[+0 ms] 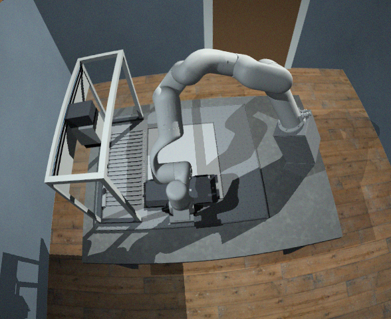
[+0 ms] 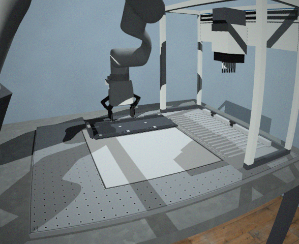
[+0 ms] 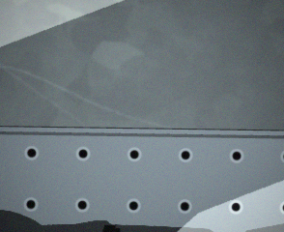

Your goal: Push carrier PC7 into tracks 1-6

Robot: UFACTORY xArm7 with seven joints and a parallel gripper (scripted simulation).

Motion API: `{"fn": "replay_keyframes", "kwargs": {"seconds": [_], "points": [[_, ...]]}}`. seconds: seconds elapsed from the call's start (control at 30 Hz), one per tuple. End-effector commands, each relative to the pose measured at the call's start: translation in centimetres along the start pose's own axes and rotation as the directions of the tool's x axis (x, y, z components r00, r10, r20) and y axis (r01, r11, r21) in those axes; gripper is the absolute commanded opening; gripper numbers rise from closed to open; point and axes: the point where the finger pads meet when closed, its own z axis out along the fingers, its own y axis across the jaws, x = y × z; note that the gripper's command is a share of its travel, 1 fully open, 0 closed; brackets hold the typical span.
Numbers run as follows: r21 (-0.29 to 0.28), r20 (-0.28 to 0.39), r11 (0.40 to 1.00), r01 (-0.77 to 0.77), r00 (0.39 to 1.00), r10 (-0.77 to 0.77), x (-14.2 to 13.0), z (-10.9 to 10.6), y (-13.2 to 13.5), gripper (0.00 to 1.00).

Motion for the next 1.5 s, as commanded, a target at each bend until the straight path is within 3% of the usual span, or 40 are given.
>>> {"fn": "replay_keyframes", "kwargs": {"seconds": [0.0, 1.47], "points": [[-0.003, -0.004, 1.0, 0.0, 1.0, 0.0, -0.1, -0.2, 0.1, 1.0], [-0.003, -0.003, 1.0, 0.0, 1.0, 0.0, -2.0, -0.2, 0.1, 1.0]]}}
